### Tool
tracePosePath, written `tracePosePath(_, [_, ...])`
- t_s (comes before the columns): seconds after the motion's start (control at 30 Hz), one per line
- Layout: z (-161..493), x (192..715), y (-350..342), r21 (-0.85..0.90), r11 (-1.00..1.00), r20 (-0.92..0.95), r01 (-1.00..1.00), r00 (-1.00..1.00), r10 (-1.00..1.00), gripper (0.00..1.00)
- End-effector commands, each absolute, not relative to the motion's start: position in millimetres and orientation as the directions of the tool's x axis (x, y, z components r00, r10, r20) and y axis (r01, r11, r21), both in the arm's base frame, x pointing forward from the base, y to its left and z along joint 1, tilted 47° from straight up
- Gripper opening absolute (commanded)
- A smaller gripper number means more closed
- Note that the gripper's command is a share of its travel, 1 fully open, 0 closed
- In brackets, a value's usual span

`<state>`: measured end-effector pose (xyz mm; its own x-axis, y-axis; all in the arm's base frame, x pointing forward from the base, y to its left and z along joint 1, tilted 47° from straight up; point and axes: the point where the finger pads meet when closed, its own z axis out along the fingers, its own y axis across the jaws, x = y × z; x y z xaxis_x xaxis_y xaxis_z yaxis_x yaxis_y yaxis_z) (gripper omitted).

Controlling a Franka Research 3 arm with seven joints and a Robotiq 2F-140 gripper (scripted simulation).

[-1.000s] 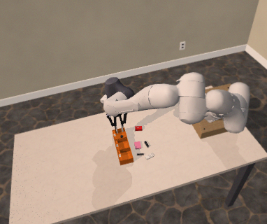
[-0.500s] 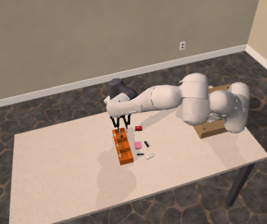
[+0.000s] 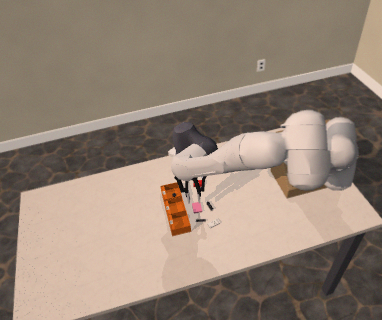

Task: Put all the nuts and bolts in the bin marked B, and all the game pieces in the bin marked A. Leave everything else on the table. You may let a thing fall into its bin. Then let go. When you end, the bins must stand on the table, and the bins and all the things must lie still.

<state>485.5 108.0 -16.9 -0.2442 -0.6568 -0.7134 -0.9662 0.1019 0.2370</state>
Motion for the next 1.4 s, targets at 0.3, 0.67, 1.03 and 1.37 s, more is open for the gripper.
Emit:
tracePosePath(0.3, [37, 437, 153, 0.421, 0.279, -0.627, -0.863, -0.499, -0.598, 0.25])
tracePosePath(0.67, [56, 420, 169, 0.496, 0.353, -0.575, -0.793, -0.605, -0.551, 0.25])
tracePosePath(1.03, [53, 422, 167, 0.575, 0.449, -0.489, -0.684, -0.727, -0.482, 0.25])
tracePosePath(1.37, [53, 423, 166, 0.631, 0.52, -0.403, -0.576, -0.816, -0.415, 0.25])
